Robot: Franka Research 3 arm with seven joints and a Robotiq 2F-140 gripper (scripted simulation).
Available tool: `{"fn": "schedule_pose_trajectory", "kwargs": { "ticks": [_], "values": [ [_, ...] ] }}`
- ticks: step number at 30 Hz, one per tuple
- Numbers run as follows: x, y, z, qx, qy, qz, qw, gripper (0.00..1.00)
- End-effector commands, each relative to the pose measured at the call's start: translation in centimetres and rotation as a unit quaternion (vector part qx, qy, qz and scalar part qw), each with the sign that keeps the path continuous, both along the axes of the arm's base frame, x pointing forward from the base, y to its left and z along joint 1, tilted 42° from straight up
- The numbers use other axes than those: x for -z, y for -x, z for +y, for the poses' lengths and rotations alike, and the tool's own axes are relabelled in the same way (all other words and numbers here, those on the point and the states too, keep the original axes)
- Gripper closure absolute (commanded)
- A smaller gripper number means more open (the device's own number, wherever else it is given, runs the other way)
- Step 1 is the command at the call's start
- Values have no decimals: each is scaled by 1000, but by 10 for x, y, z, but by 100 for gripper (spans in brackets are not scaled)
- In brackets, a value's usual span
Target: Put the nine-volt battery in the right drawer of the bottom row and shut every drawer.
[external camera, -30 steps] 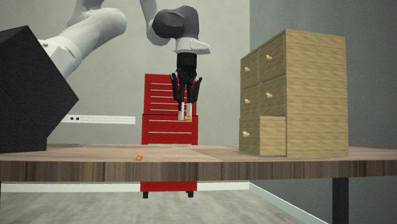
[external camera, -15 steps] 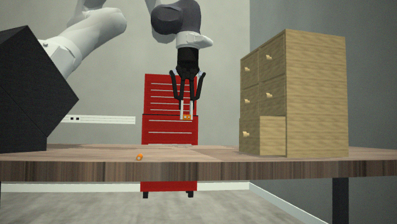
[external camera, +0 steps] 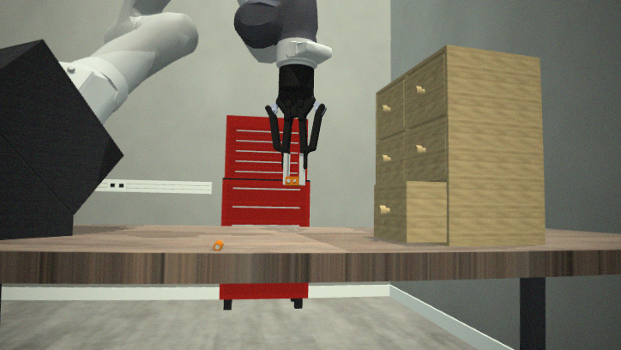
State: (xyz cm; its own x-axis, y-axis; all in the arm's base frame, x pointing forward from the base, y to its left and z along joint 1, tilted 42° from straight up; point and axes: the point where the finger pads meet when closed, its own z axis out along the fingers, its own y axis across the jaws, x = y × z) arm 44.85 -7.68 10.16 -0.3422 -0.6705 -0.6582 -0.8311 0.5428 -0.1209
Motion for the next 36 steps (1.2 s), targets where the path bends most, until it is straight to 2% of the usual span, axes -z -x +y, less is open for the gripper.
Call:
{"fn": "schedule_pose_trajectory", "kwargs": {
  "ticks": [1,15,17,32,36],
  "values": [
    [4,-2,-6,42,-25,27,998,78],
    [31,1,-43,153,-91,103,979,78],
    [31,1,-43,153,-91,103,979,78],
    [55,4,-75,245,-145,166,944,78],
    [57,4,-79,255,-151,173,939,78]
  ]
}}
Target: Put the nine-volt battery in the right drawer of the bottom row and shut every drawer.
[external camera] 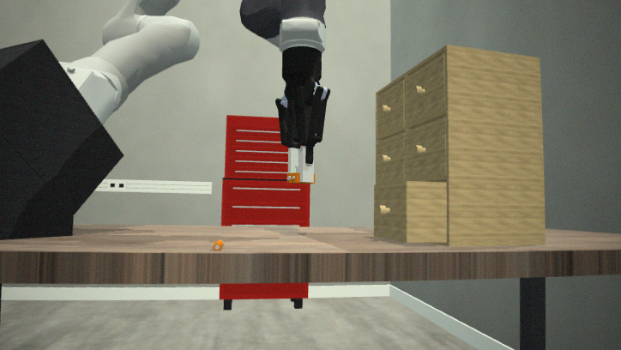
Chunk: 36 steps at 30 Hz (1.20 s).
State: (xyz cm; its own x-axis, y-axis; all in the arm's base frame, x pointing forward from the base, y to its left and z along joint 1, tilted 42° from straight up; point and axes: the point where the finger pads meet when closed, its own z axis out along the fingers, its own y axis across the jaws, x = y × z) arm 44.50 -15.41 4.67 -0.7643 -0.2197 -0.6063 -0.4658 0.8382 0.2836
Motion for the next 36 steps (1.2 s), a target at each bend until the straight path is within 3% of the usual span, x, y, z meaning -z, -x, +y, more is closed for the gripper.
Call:
{"fn": "schedule_pose_trajectory", "kwargs": {
  "ticks": [1,36],
  "values": [
    [4,1,-3,29,-21,23,999,78],
    [32,4,-42,144,-90,101,980,78]
  ]
}}
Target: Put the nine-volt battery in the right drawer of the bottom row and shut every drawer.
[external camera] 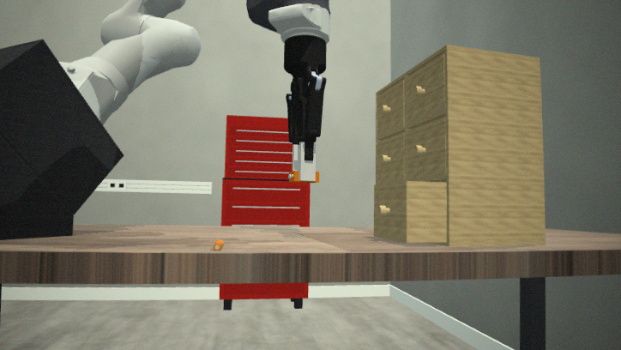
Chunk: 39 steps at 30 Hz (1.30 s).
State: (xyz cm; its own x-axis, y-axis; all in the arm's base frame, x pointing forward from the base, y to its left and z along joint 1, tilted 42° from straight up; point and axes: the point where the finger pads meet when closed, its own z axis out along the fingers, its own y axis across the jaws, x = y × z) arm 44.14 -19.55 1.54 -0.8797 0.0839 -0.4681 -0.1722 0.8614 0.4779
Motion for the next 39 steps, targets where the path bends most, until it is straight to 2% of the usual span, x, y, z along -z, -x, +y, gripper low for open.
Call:
{"fn": "schedule_pose_trajectory", "kwargs": {
  "ticks": [1,39],
  "values": [
    [2,1,-1,17,-13,14,1000,78],
    [11,2,-15,58,-37,41,997,78]
  ]
}}
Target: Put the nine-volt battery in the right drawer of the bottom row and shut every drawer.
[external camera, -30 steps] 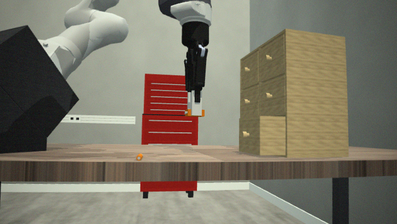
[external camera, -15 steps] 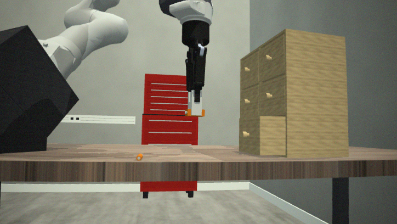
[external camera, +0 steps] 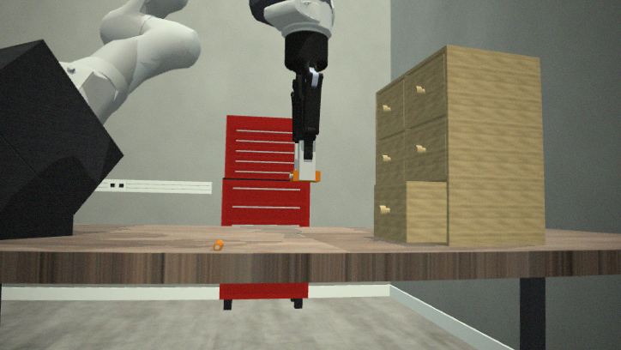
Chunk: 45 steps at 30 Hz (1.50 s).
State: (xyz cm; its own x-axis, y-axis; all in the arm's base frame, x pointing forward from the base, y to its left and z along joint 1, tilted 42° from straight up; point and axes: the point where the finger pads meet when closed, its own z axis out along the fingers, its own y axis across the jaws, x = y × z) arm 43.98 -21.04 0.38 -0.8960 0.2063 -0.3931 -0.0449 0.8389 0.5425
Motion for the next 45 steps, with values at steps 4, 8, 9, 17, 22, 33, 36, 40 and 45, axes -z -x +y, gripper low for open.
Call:
{"fn": "schedule_pose_trajectory", "kwargs": {
  "ticks": [4,8,9,17,22,33,36,40,45],
  "values": [
    [0,0,0,6,-5,5,1000,78],
    [0,0,0,6,-5,5,1000,78],
    [0,0,0,6,-5,5,1000,78],
    [0,0,-1,6,-5,5,1000,78],
    [-4,2,-4,6,-6,6,1000,78],
    [-19,11,-14,6,-6,6,1000,78],
    [-20,11,-15,6,-6,6,1000,78],
    [-20,11,-15,7,-6,4,1000,78],
    [-19,11,-14,10,-6,-1,1000,78]
  ]
}}
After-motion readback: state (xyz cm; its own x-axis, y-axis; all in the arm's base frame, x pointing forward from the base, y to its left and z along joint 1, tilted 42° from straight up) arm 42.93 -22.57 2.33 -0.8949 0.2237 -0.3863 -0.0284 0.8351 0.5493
